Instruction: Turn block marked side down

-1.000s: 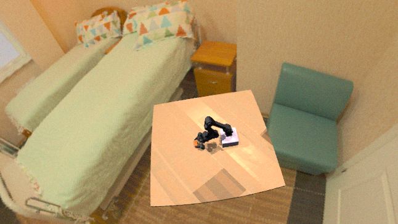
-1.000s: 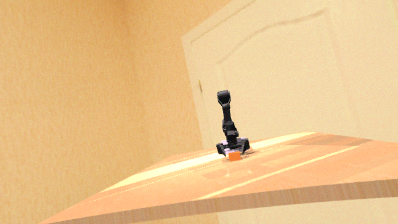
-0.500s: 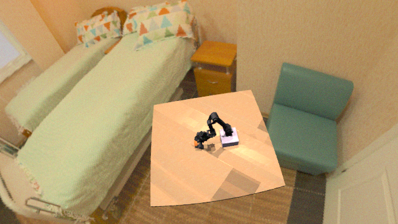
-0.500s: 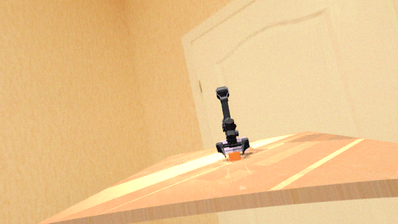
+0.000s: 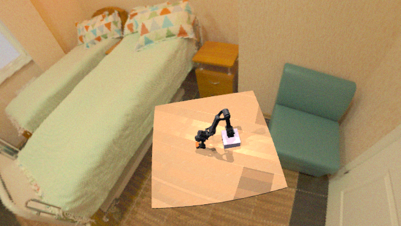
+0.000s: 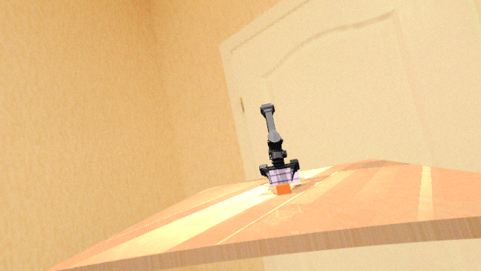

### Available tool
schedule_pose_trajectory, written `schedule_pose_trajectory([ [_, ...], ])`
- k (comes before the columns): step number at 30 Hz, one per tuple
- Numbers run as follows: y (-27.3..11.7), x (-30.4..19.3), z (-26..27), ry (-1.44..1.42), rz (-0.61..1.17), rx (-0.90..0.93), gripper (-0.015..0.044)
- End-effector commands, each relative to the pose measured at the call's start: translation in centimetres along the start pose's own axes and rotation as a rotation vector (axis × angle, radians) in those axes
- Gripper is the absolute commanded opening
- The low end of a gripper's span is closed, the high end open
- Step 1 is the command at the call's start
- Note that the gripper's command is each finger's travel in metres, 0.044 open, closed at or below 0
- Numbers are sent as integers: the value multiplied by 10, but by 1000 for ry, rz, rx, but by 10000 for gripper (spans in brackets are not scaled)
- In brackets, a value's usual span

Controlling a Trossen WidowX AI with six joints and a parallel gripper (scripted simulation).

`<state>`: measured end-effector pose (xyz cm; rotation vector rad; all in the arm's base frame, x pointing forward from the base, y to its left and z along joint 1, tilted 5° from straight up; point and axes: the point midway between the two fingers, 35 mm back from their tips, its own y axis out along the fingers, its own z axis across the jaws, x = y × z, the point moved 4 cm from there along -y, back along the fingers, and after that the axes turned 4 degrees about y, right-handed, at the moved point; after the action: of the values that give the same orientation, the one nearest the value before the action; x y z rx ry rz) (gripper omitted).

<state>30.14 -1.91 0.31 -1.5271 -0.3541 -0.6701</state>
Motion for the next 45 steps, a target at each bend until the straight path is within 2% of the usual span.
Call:
schedule_pose_trajectory([
  [1,-38,15,0,12,105,7,440],
  [11,-36,19,1,11,128,5,440],
  [28,-25,87,6,6,690,-31,440],
  [36,-25,88,6,6,696,-32,440],
  [40,0,67,6,6,696,-32,440],
  [45,2,65,6,6,696,-32,440],
])
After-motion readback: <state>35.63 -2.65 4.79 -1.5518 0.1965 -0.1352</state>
